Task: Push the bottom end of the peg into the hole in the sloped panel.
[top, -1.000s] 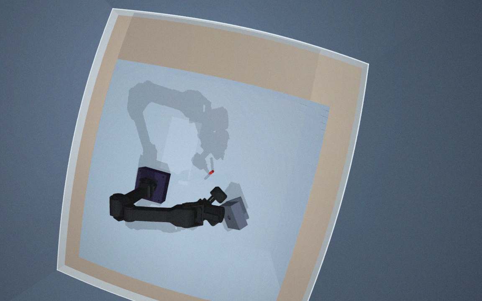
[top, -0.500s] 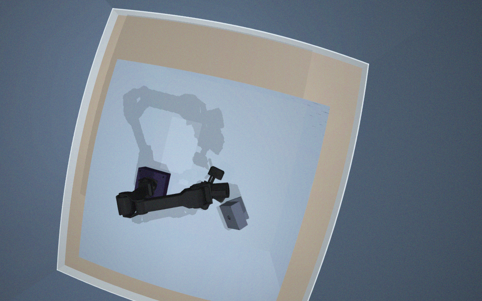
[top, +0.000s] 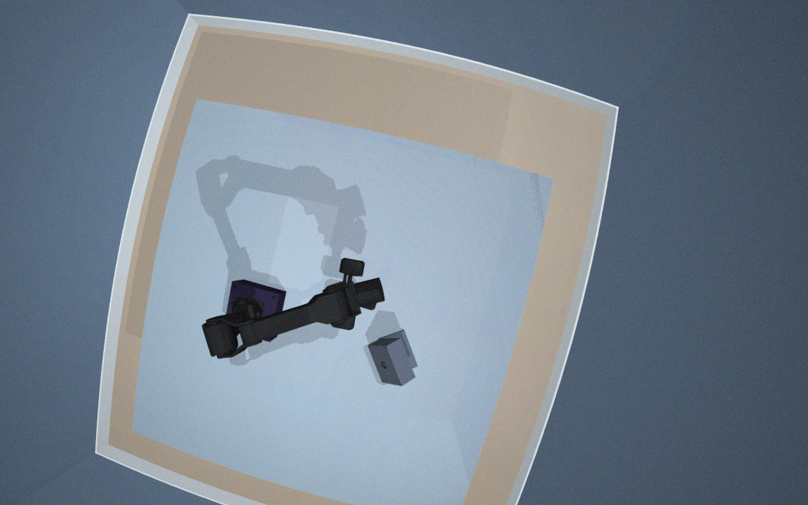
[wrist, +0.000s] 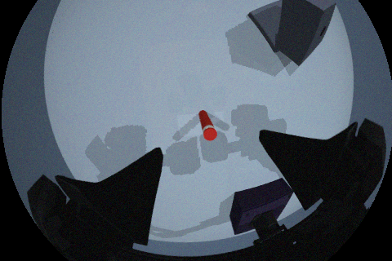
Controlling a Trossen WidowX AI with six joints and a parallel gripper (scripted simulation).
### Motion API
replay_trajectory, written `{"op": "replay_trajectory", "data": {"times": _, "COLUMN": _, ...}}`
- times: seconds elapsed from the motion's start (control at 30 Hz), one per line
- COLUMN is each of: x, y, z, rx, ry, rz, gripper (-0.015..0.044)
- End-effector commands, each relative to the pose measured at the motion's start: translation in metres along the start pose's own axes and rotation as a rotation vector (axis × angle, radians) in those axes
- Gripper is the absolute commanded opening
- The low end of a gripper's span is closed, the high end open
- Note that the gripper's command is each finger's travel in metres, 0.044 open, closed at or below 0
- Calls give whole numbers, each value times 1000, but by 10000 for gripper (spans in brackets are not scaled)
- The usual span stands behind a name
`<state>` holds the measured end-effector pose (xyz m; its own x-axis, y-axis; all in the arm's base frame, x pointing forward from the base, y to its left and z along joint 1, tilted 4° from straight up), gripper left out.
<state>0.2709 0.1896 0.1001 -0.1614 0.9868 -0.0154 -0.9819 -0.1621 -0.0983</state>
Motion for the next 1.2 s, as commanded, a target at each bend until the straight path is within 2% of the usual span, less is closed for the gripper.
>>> {"op": "replay_trajectory", "data": {"times": 0.0, "x": 1, "y": 0, "z": -3, "rx": 3, "ry": -3, "rz": 8, "gripper": 440}}
{"op": "replay_trajectory", "data": {"times": 1.17, "x": -1, "y": 1, "z": -60, "rx": 3, "ry": -3, "rz": 8, "gripper": 440}}
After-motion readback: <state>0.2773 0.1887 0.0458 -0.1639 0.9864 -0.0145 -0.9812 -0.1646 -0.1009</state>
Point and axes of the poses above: the point midway between the two fingers, 35 mm back from their tips, its own z axis back along the fingers, its own x axis across the jaws, y = z × x, the point moved 1 cm from there along z, back along the fingers, and after that the axes turned 3 degrees about -z, right-handed, at the moved point
